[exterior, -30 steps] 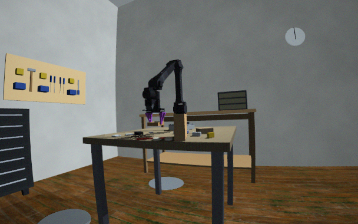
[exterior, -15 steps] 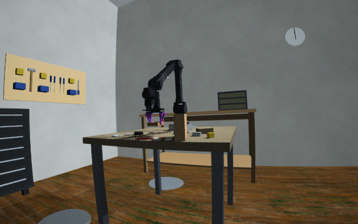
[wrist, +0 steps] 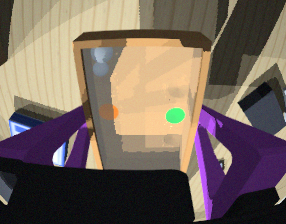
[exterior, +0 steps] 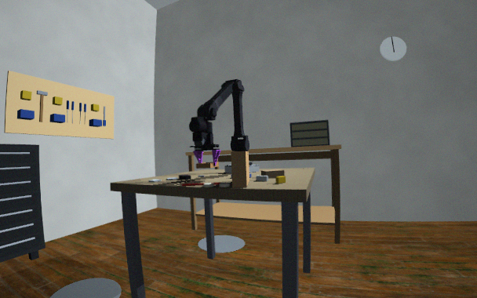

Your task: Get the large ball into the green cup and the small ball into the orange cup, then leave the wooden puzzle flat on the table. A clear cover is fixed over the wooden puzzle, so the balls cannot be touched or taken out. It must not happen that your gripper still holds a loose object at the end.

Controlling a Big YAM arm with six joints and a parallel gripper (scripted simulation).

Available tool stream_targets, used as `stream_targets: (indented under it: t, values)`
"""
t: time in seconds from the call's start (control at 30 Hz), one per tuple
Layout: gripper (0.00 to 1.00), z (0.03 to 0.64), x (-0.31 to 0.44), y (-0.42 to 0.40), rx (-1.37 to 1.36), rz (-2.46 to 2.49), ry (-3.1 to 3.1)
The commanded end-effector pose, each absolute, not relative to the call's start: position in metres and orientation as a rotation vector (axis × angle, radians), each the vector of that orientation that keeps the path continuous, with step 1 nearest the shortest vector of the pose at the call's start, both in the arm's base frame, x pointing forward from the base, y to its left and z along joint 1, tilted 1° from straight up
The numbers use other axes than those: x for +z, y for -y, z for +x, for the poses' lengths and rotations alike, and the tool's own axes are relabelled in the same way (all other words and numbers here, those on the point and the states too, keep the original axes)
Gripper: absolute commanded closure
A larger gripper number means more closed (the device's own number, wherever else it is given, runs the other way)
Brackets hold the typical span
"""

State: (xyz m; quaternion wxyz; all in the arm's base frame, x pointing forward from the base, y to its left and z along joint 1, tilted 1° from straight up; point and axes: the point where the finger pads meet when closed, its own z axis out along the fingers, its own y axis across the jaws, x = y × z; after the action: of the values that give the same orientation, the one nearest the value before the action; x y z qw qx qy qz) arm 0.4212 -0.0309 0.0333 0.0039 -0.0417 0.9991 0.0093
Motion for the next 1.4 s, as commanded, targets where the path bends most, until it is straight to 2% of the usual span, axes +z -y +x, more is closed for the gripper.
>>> stream_targets:
  t: [0.0, 0.47, 0.77, 1.2, 1.37]
  values:
    - [0.31, 0.440, 0.063, 0.036, 0.021, -0.125, -3.046]
    - [0.31, 0.432, 0.054, 0.034, 0.025, -0.128, -3.057]
    - [0.31, 0.450, 0.071, 0.036, 0.018, -0.127, -3.024]
    - [0.31, 0.431, 0.054, 0.030, 0.010, -0.127, -3.043]
    - [0.31, 0.449, 0.072, 0.031, 0.003, -0.127, -3.018]
